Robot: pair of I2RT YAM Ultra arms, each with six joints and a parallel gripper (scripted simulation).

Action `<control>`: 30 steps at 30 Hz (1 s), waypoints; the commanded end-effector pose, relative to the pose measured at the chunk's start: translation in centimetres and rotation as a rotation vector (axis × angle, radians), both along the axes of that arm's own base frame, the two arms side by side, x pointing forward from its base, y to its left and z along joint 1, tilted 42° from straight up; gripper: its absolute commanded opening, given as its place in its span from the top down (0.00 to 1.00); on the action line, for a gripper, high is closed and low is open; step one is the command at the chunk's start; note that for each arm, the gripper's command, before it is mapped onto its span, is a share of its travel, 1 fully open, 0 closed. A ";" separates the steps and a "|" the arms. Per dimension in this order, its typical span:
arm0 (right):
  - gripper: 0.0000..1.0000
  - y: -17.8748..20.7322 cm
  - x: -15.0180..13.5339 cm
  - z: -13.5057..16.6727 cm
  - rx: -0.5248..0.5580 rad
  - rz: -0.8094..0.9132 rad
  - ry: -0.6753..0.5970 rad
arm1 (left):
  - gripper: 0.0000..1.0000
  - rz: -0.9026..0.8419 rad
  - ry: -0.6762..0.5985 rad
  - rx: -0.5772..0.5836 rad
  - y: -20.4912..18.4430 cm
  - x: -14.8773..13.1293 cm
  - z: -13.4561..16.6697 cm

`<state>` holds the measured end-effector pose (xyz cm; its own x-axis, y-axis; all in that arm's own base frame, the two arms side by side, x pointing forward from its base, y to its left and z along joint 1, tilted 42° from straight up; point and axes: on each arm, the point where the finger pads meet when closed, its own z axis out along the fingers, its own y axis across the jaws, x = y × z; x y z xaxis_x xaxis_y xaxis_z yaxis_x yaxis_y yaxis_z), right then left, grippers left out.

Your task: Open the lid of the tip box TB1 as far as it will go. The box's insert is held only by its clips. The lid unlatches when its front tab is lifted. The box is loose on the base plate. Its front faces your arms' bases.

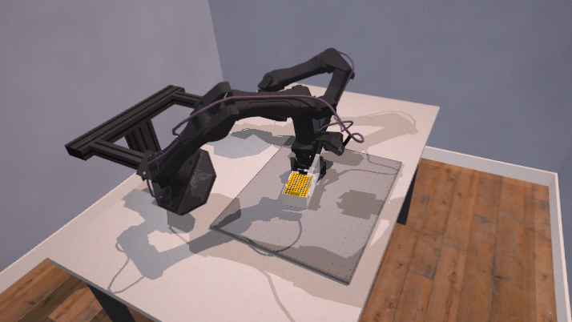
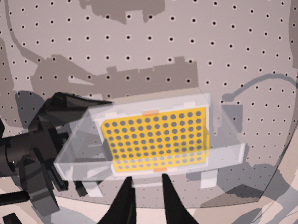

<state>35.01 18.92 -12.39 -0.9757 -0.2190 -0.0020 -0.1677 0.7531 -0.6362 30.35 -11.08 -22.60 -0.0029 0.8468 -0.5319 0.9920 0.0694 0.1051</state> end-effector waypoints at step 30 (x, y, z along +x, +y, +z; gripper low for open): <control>0.61 1.9 0.4 2.9 0.005 0.022 -0.016 | 0.17 -0.025 -0.014 -0.015 -0.8 0.3 0.4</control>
